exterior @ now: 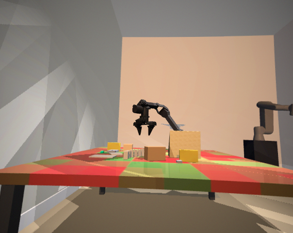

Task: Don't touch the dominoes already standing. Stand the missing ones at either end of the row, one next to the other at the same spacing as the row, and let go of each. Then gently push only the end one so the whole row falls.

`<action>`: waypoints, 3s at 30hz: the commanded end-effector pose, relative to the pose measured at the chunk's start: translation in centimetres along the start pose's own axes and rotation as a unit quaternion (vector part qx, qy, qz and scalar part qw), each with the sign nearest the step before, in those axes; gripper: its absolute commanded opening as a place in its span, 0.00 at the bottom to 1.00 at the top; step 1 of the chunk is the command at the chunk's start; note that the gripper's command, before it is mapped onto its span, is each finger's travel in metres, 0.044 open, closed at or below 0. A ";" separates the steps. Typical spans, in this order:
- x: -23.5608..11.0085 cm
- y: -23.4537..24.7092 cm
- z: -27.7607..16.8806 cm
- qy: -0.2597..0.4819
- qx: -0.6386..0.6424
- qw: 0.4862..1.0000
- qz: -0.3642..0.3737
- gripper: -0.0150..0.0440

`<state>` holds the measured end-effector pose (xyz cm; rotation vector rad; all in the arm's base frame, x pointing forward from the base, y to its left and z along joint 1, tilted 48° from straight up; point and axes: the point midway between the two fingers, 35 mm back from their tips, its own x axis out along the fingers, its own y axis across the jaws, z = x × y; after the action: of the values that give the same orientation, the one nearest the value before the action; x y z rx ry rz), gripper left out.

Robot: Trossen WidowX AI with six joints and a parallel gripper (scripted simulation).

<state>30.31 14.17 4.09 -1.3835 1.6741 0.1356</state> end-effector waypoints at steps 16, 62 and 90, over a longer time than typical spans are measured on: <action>9.1 -3.8 -11.6 0.009 -0.058 0.998 -0.004 1.00; 14.2 -3.5 -12.1 0.012 -0.058 0.998 -0.006 0.29; 2.2 -6.7 -22.5 -0.001 0.333 0.943 -0.006 0.29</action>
<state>25.05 -0.88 16.02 -1.0521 1.5771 -0.2250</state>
